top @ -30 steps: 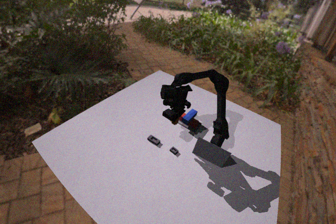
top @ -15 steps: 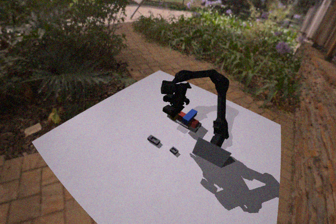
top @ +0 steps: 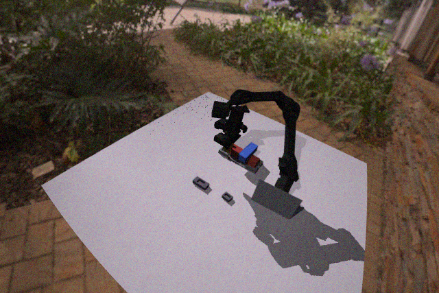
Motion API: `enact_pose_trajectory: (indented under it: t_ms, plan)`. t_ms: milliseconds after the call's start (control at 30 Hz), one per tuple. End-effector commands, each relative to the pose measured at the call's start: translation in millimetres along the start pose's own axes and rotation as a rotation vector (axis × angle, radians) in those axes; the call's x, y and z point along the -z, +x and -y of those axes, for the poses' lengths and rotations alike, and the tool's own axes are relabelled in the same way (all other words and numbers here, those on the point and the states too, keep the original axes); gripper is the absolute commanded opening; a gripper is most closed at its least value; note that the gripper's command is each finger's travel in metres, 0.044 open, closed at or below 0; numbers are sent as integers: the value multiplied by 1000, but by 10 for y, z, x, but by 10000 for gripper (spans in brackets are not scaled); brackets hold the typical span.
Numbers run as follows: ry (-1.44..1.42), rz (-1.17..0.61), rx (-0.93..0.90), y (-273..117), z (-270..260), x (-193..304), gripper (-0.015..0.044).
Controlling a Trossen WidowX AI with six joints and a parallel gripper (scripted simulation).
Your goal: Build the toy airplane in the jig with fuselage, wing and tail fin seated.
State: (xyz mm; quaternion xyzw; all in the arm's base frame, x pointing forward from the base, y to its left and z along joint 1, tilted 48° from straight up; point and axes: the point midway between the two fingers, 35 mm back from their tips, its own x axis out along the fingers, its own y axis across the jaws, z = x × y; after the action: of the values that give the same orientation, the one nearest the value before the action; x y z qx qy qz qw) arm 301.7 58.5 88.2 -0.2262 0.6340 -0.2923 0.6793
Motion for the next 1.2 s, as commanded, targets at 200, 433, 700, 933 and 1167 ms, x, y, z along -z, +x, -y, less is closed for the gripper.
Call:
enact_pose_trajectory:
  t_ms: [200,433,700,933,1167]
  plan:
    - [-4,5,14,45,297,-126,0]
    - [-5,5,25,83,504,-190,0]
    - [-6,4,42,127,748,-246,0]
    - [-7,1,58,165,960,-278,0]
    - [-7,-3,75,200,1169,-294,0]
